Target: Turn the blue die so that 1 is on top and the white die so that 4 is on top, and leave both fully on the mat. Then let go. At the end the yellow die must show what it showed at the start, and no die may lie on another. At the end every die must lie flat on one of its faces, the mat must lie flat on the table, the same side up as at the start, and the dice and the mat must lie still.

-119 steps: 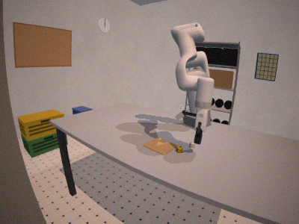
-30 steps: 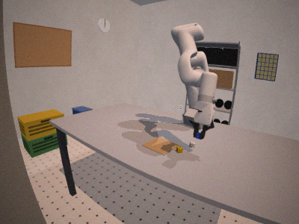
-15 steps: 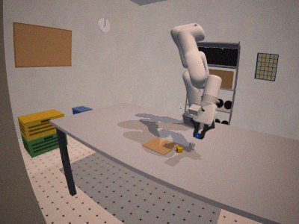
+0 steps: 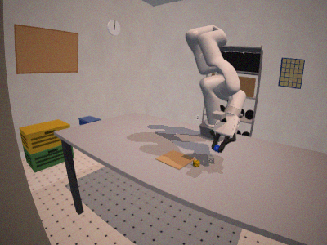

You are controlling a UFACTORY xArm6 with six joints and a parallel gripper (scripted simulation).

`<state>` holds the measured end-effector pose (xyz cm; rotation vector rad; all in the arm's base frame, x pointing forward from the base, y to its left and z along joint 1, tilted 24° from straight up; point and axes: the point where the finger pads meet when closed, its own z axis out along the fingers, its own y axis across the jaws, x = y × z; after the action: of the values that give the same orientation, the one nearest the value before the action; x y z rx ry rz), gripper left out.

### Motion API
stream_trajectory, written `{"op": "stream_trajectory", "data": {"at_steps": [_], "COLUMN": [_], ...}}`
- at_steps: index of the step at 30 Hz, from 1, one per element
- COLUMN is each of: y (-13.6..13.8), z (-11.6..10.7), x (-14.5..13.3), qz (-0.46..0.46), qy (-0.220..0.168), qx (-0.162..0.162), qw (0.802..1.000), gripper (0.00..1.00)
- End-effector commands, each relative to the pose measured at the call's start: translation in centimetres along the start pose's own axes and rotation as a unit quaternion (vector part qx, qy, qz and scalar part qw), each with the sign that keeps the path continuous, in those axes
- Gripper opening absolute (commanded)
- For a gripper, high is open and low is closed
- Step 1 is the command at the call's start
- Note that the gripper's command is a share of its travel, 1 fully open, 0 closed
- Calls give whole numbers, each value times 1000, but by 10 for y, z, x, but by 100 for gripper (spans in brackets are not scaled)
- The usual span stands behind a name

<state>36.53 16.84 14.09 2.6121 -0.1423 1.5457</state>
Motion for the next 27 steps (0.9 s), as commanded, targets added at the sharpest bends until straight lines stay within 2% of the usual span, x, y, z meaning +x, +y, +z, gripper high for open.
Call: {"op": "stream_trajectory", "data": {"at_steps": [1,4,7,14,27], "y": [3,3,2,3,2], "z": [1,1,-1,-1,1], "x": [-4,-4,-4,-5,-7], "qz": [4,4,4,4,4], "qy": [87,90,144,201,209], "qx": [-5,-5,-4,-5,-4], "qw": [996,996,990,980,978], "gripper": [21,21,21,21,21]}}
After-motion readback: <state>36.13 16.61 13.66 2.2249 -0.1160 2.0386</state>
